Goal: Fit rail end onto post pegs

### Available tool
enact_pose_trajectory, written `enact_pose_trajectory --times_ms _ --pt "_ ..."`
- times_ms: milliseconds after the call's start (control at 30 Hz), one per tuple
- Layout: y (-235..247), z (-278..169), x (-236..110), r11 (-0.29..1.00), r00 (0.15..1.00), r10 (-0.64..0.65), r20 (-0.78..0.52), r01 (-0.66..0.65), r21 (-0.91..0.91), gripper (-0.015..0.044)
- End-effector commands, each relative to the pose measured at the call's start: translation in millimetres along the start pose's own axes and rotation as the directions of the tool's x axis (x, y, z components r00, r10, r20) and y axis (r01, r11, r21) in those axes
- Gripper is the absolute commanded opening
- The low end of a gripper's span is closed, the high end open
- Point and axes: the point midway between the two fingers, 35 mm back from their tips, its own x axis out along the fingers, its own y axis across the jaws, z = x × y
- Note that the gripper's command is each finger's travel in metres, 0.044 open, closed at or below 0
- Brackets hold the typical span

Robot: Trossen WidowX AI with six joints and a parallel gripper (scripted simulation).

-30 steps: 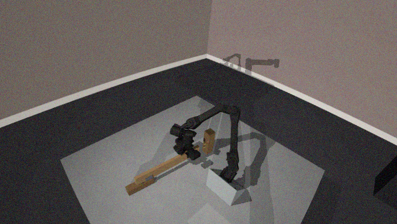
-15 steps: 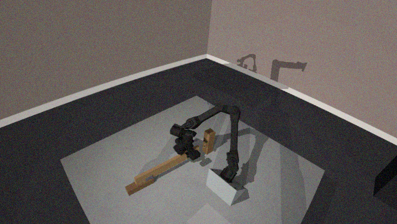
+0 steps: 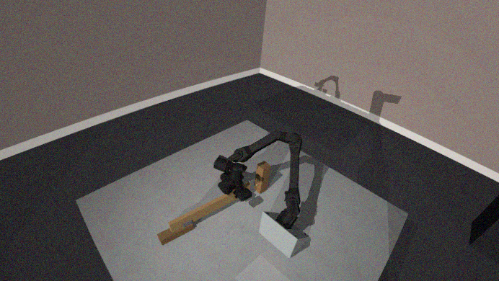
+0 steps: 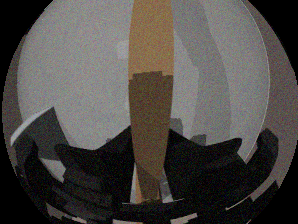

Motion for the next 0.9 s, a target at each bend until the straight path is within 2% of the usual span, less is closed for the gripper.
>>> enact_pose_trajectory --times_ms 0,867 --pt "-0.4 0.0 -1.0 1.0 1.0 -0.003 0.007 0.003 -0.002 0.0" --pt "-0.7 2.6 -2.8 1.0 1.0 -0.003 0.008 0.003 -0.002 0.0"
